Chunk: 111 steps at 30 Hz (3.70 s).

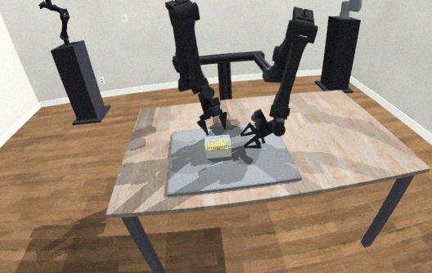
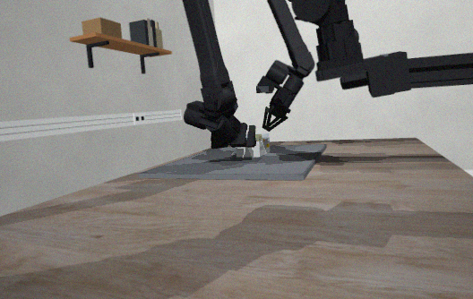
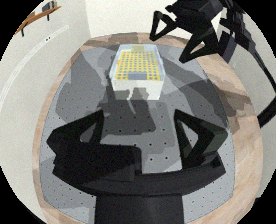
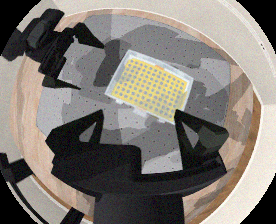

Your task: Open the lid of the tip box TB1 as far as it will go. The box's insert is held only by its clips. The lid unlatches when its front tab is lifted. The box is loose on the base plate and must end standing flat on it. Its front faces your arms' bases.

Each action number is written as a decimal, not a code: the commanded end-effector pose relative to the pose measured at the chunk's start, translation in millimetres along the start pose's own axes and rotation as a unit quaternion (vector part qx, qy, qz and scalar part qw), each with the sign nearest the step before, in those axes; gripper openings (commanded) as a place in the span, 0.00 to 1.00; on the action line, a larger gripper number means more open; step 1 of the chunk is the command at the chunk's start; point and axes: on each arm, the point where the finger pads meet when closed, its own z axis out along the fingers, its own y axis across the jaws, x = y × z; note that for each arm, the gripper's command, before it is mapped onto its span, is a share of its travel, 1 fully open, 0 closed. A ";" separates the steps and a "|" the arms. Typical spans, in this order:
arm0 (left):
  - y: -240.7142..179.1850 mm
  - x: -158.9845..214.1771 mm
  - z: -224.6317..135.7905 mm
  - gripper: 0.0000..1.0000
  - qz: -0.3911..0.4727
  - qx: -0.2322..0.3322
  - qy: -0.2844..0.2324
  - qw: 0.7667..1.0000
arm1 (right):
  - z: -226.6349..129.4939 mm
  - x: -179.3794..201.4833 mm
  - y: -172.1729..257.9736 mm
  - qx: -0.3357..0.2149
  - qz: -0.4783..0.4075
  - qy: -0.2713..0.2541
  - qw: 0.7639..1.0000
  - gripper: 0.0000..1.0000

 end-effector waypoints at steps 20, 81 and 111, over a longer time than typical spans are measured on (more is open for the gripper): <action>3.4 -9.2 28.2 1.00 0.009 0.004 -0.003 1.000 | -1.0 -3.0 -1.5 0.003 0.009 -0.004 1.000 1.00; 7.3 -12.4 80.3 0.84 0.016 -0.005 -0.006 1.000 | -1.0 -3.0 -1.5 0.003 0.009 -0.004 1.000 1.00; 7.4 -12.8 80.3 0.84 0.013 -0.002 -0.005 1.000 | 8.0 27.9 10.0 0.160 0.117 -0.131 0.971 0.44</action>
